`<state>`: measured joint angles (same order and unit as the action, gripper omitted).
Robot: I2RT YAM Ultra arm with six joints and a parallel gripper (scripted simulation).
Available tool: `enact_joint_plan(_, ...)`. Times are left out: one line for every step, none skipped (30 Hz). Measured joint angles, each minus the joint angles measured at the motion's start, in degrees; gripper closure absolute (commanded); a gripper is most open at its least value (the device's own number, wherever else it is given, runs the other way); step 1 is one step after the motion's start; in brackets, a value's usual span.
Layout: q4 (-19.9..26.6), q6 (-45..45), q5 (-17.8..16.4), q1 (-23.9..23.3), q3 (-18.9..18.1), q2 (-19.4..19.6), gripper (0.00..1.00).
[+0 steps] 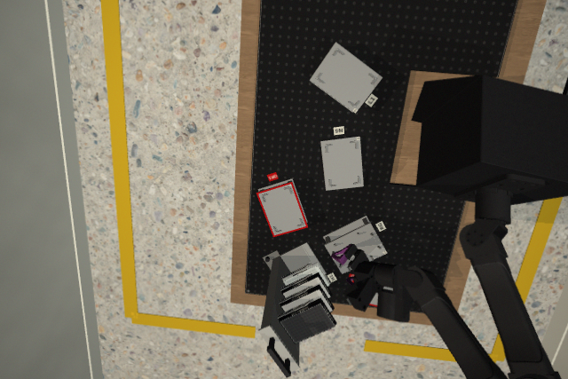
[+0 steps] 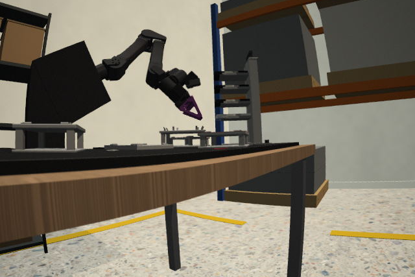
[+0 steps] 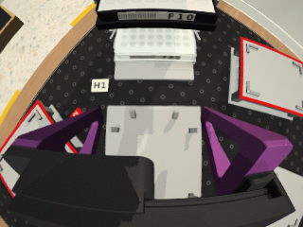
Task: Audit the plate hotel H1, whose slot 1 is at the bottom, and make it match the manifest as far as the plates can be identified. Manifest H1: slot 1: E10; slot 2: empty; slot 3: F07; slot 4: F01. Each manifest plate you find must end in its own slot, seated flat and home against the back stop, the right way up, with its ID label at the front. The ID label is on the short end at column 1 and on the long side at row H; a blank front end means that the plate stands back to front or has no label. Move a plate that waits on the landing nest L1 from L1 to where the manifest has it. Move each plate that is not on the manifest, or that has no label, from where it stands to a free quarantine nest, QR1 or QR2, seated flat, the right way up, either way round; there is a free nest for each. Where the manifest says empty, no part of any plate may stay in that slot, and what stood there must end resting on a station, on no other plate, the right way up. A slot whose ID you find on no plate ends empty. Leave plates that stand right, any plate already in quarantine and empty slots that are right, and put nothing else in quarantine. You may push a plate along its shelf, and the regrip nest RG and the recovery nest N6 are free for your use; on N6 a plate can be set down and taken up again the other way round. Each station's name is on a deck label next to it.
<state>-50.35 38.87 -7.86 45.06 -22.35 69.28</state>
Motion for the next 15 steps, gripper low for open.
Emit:
enact_joint_plan(0.0, 0.0, 0.0, 0.0, 0.1, 0.0, 0.0)
enact_joint_plan(0.0, 0.0, 0.0, 0.0, 0.2, -0.1, 0.0)
enact_joint_plan(0.0, 0.0, 0.0, 0.0, 0.3, -0.2, 0.0)
enact_joint_plan(0.0, 0.0, 0.0, 0.0, 0.5, -0.2, 0.0)
enact_joint_plan(-0.1, 0.0, 0.0, 0.2, 0.7, -0.3, 0.0)
enact_joint_plan(-0.2, 0.0, 0.1, 0.3, 0.9, -0.4, 0.0)
enact_joint_plan(-0.3, 0.0, 0.1, 0.5, 1.2, -0.5, 0.0)
enact_joint_plan(-0.4, 0.0, 0.2, 0.7, 1.6, -0.7, 0.0)
enact_joint_plan(-0.5, 0.0, 0.3, 0.8, 2.0, -0.8, 0.0)
enact_joint_plan(-0.6, 0.0, 0.4, 1.0, 2.4, -1.0, 0.0)
enact_joint_plan(-0.7, 0.0, 0.5, 1.2, 2.8, -1.1, 0.0)
enact_joint_plan(-0.9, 0.0, 0.6, 1.3, 3.1, -1.3, 0.0)
enact_joint_plan(-1.0, 0.0, 0.8, 1.5, 3.5, -1.5, 0.0)
enact_joint_plan(-1.2, 0.0, 0.9, 1.7, 3.8, -1.6, 0.0)
enact_joint_plan(-1.3, -0.1, 1.1, 1.9, 4.2, -1.8, 0.0)
